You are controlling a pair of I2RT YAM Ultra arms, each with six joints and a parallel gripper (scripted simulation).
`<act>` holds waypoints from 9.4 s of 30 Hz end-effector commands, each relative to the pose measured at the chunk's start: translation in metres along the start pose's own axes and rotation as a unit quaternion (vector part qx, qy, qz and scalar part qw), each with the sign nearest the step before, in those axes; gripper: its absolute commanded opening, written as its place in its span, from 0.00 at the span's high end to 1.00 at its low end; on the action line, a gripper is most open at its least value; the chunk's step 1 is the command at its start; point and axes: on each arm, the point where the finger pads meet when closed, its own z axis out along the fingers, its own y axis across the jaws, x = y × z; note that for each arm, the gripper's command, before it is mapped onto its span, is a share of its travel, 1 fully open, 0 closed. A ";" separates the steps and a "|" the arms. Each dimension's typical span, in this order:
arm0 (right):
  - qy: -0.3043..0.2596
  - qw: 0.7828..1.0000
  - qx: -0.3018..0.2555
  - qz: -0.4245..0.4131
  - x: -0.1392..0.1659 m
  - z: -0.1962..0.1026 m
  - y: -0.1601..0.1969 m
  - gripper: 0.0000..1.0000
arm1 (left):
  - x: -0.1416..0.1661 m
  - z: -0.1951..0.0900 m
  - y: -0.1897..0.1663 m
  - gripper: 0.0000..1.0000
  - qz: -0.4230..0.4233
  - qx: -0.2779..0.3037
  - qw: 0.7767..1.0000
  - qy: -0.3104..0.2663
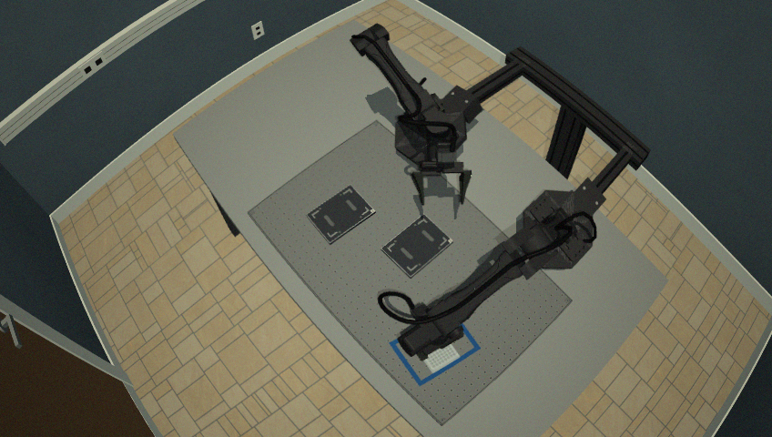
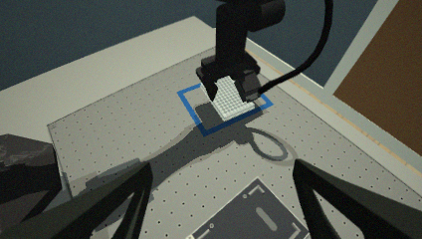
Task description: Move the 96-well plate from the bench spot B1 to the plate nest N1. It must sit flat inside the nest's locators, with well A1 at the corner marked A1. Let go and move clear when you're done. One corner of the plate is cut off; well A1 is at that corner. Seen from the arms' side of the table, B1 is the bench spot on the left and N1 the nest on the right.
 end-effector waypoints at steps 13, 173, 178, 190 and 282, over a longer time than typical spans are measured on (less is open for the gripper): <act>-0.021 1.000 0.001 0.008 -0.013 -0.004 -0.001 0.00 | -0.002 -0.017 0.004 0.24 0.000 -0.002 1.000 -0.003; 0.148 0.891 0.330 0.274 0.157 -0.113 -0.350 0.00 | -0.285 -0.035 -0.124 0.24 -0.773 0.005 0.634 0.008; 0.148 0.891 0.330 0.274 0.157 -0.113 -0.350 0.00 | -0.286 -0.031 -0.124 0.24 -0.771 0.005 0.637 0.005; 0.148 0.891 0.330 0.274 0.157 -0.113 -0.350 0.00 | -0.283 -0.024 -0.130 0.24 -0.767 0.006 0.641 0.017; 0.148 0.891 0.330 0.274 0.157 -0.113 -0.350 0.00 | -0.284 -0.013 -0.119 0.24 -0.772 0.002 0.635 -0.001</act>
